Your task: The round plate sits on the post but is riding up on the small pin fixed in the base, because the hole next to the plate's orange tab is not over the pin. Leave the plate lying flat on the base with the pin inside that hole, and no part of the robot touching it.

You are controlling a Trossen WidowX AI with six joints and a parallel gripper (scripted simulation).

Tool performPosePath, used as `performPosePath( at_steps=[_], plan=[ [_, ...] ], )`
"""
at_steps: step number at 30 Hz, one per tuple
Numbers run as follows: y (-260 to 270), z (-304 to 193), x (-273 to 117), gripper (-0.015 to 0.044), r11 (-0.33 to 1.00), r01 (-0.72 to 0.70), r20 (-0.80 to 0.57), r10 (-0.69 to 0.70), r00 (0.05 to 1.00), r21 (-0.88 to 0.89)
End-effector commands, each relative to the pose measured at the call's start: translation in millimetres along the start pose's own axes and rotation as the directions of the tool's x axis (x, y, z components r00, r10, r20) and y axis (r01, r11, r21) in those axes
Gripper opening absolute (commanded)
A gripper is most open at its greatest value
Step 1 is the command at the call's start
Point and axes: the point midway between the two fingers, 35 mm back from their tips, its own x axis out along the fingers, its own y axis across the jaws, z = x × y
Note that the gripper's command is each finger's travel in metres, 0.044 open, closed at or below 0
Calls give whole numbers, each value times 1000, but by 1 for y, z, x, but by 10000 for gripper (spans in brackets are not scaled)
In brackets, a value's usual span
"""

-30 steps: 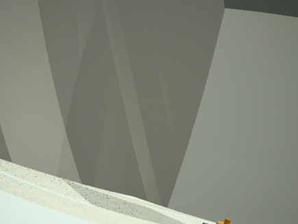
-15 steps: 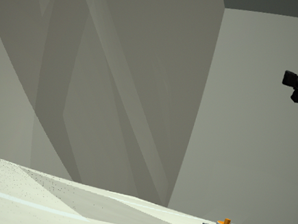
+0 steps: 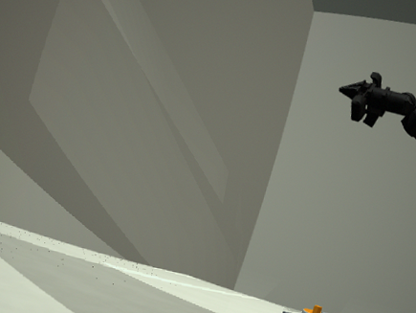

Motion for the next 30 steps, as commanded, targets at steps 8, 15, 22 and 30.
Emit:
performPosePath(
  at_steps=[8,15,22,30],
  plan=[
    [-186,-60,21,0,787,398,-36,-468,883,-472],
    [-304,-74,-3,0,464,508,20,-723,690,-725],
    [-412,-68,-56,0,65,443,141,-898,417,-894],
    [-509,-36,-150,0,-350,101,355,-934,34,-931]
  ],
)
